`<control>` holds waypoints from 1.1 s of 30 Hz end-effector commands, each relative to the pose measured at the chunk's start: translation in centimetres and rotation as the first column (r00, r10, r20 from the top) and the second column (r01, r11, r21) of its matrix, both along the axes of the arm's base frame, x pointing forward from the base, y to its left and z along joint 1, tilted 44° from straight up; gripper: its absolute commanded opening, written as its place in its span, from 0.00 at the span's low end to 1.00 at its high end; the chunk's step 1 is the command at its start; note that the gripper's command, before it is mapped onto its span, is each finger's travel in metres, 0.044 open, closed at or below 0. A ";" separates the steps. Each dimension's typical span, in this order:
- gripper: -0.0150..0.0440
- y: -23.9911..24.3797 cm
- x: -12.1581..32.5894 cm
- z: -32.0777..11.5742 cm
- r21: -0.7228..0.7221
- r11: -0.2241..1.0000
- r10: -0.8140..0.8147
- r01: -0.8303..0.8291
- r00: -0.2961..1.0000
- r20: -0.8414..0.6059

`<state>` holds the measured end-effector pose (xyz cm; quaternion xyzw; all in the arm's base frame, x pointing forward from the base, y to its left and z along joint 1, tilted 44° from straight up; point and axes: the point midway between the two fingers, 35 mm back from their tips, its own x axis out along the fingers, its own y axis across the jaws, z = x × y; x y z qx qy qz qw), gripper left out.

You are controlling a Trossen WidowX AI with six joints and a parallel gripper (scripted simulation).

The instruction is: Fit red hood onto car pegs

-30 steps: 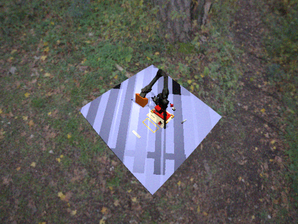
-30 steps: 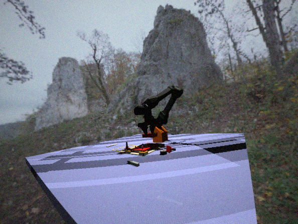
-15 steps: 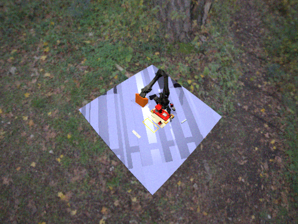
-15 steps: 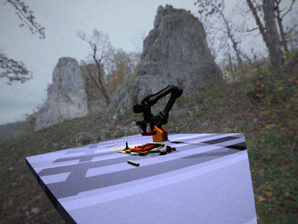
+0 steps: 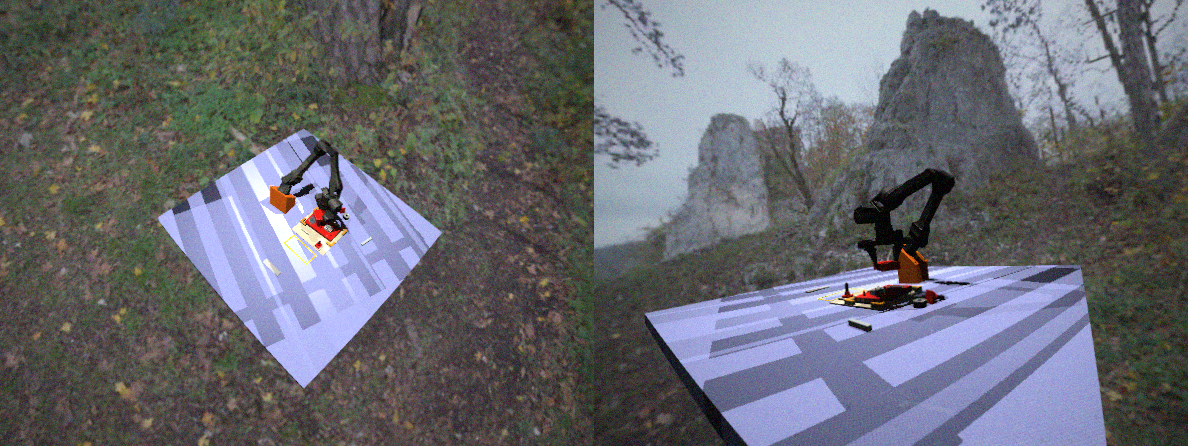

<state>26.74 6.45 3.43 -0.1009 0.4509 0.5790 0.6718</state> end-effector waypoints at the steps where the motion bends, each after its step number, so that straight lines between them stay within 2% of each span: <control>1: 0.25 0.1 1.0 0.1 -0.015 0.994 -0.106 0.105 0.989 -0.101; 10: 0.25 0.2 2.7 0.1 -0.074 0.955 -0.296 0.287 0.915 -0.274; 19: 0.25 0.3 4.4 0.0 -0.161 0.882 -0.467 0.443 0.778 -0.420; 29: 0.25 0.5 5.9 0.0 -0.274 0.778 -0.612 0.566 0.582 -0.536; 33: 0.25 0.5 6.0 0.0 -0.281 0.770 -0.620 0.572 0.568 -0.542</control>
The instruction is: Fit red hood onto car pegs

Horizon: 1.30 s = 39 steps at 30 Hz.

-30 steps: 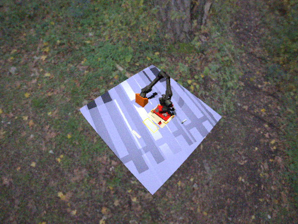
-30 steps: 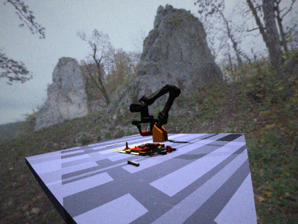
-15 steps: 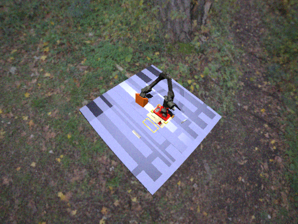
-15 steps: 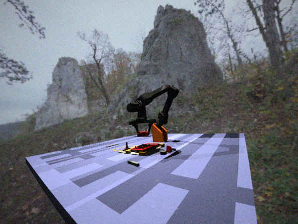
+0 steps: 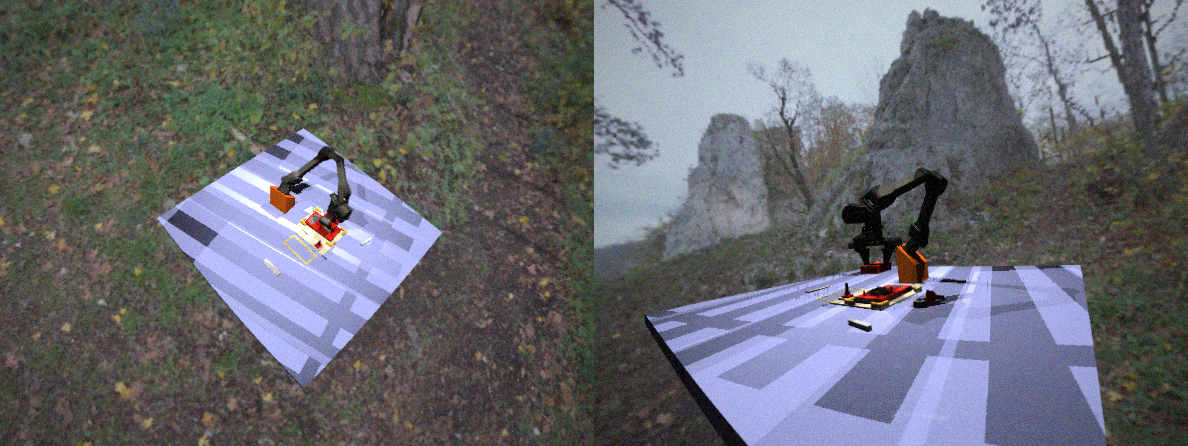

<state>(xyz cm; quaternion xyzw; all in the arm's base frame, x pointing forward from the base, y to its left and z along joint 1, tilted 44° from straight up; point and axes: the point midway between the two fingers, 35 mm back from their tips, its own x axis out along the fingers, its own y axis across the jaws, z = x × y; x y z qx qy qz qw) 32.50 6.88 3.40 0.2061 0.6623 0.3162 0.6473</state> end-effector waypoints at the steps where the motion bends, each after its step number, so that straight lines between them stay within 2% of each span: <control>1: 0.25 0.1 0.2 0.0 0.000 0.999 -0.035 0.035 0.999 -0.034; 8: 0.25 0.5 0.1 -0.5 0.000 0.999 -0.035 0.035 0.999 -0.034; 18: 0.25 3.5 -0.3 -3.5 0.002 0.999 -0.035 0.035 0.999 -0.034; 39: 0.25 3.6 -0.2 -3.5 0.002 0.999 -0.035 0.035 0.999 -0.034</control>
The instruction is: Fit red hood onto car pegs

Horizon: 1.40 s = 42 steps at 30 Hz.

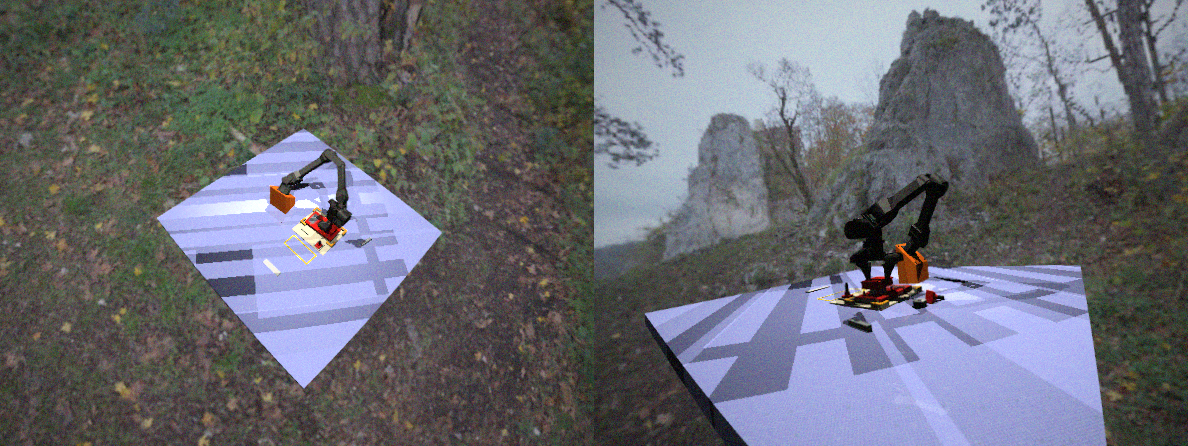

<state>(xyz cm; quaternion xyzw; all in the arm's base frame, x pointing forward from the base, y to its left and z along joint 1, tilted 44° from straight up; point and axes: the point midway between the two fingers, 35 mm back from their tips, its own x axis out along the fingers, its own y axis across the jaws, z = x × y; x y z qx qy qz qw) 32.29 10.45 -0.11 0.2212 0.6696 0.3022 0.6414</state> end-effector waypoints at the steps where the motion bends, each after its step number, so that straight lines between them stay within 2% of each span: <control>1: 0.25 0.1 0.0 0.0 0.004 1.000 -0.003 0.003 1.000 -0.002; 42: 0.25 0.9 0.0 -0.9 0.004 1.000 -0.003 0.003 1.000 -0.002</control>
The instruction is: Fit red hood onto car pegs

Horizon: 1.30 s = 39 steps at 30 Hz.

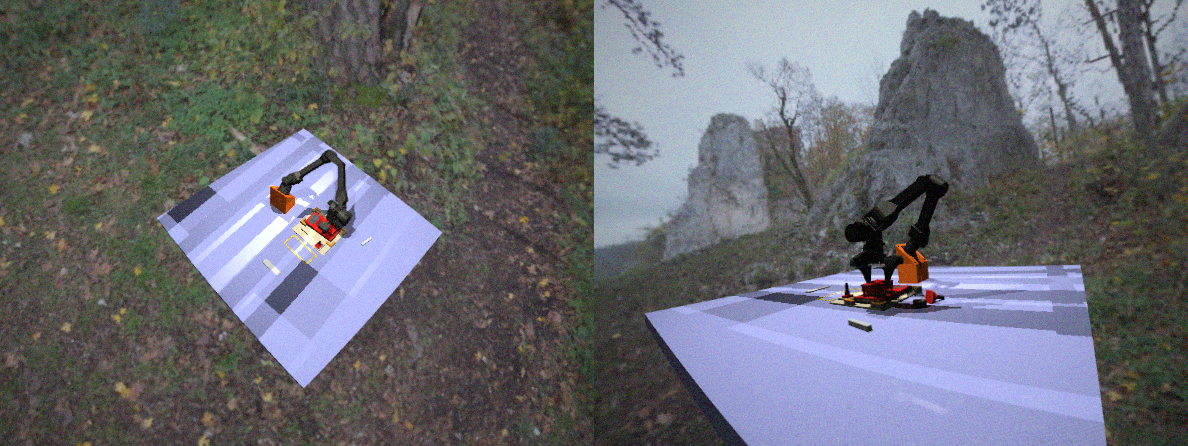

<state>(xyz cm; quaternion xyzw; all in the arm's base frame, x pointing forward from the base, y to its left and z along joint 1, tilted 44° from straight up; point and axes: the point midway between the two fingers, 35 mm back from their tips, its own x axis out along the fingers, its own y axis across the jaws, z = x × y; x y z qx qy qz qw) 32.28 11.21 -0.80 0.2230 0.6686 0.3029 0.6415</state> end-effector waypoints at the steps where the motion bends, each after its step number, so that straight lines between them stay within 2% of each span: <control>1: 0.25 0.2 0.0 -0.2 0.001 1.000 -0.001 0.001 1.000 -0.002; 26: 0.25 0.6 -0.1 -0.6 0.000 1.000 0.001 -0.001 1.000 0.000; 39: 0.83 0.7 -0.1 -0.7 0.000 1.000 0.001 -0.001 1.000 -0.001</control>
